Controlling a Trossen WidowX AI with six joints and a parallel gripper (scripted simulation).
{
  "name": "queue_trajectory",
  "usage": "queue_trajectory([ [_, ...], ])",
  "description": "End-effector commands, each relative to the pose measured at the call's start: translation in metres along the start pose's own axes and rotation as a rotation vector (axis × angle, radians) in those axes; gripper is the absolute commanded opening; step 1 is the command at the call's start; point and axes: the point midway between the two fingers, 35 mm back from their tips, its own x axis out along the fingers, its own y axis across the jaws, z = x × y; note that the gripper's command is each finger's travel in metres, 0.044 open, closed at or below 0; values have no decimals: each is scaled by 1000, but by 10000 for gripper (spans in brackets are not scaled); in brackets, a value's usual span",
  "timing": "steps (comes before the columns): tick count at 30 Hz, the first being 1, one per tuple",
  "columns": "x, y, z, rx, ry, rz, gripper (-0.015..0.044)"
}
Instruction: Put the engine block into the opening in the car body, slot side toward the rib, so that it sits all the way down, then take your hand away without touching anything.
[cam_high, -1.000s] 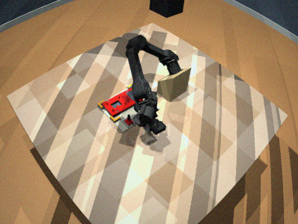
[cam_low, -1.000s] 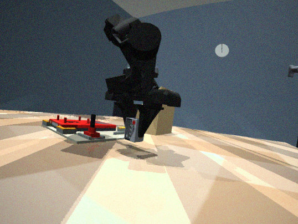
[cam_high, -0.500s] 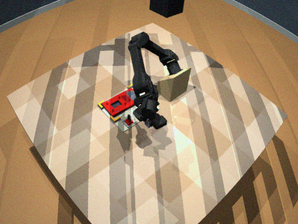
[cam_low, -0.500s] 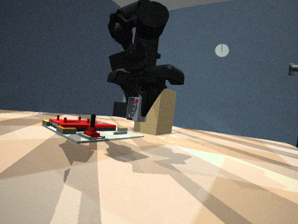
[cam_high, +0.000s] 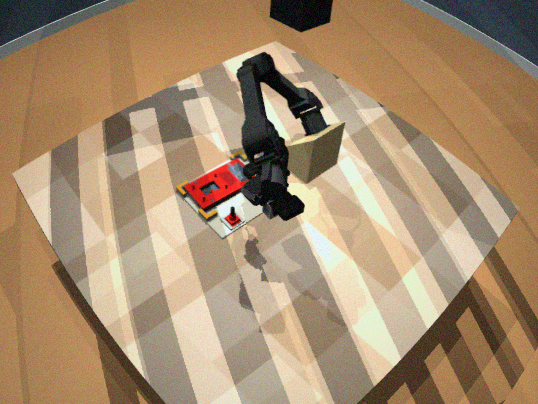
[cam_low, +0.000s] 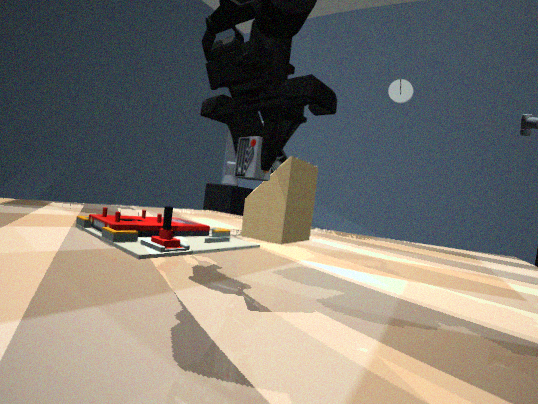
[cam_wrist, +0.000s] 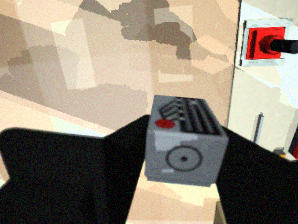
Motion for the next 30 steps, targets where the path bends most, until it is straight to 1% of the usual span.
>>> queue_trajectory([
  [1,-14,0,-1,6,-5,7,0],
  [6,-25,-1,-3,7,-4,6,0],
  [12,1,-1,-2,7,-5,5,0],
  [21,0,-1,-5,7,-48,5,0],
  [25,1,0,-7,5,-120,5,0],
  [30,3,1,-12,2,-274,6,0],
])
